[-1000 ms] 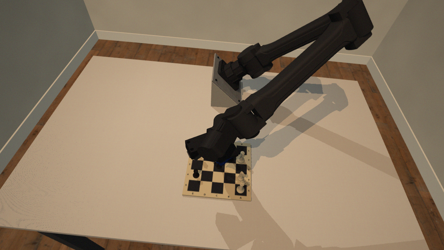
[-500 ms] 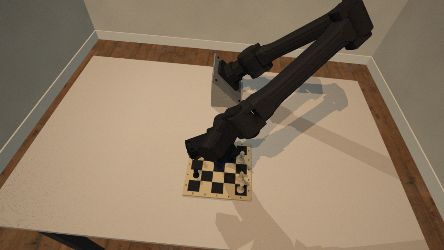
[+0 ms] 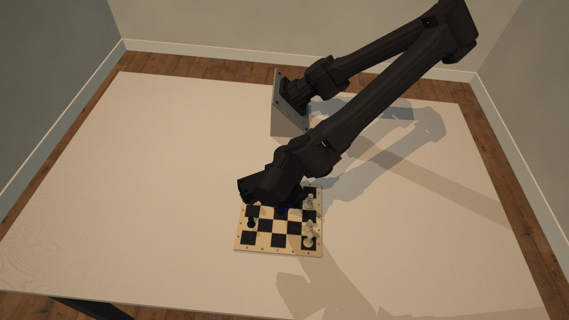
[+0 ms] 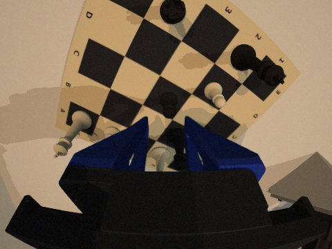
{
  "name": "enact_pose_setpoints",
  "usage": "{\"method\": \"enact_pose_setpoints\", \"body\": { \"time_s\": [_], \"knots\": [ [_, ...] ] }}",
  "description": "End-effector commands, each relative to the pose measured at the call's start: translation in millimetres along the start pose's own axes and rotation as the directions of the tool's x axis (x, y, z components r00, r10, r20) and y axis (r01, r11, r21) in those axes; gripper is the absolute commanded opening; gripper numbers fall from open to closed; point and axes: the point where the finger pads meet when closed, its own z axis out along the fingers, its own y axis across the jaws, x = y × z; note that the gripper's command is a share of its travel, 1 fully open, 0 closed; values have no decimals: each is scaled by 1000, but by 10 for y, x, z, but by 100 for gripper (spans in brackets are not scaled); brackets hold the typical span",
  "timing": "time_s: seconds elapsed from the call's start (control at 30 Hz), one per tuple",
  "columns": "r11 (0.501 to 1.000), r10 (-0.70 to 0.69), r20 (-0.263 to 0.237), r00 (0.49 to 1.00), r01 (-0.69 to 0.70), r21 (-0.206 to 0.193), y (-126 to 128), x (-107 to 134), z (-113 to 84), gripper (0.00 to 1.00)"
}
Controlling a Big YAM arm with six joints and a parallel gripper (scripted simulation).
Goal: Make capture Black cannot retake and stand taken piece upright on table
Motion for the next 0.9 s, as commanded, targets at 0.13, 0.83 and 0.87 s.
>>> {"method": "enact_pose_setpoints", "body": {
  "time_s": [0.13, 0.83, 0.87],
  "knots": [
    [1000, -5, 1, 1000, 5, -2, 13, 34, 27, 32],
    [1000, -17, 13, 1000, 18, -13, 59, 57, -39, 32],
    [1000, -17, 13, 1000, 18, -13, 59, 57, -39, 32]
  ]
}}
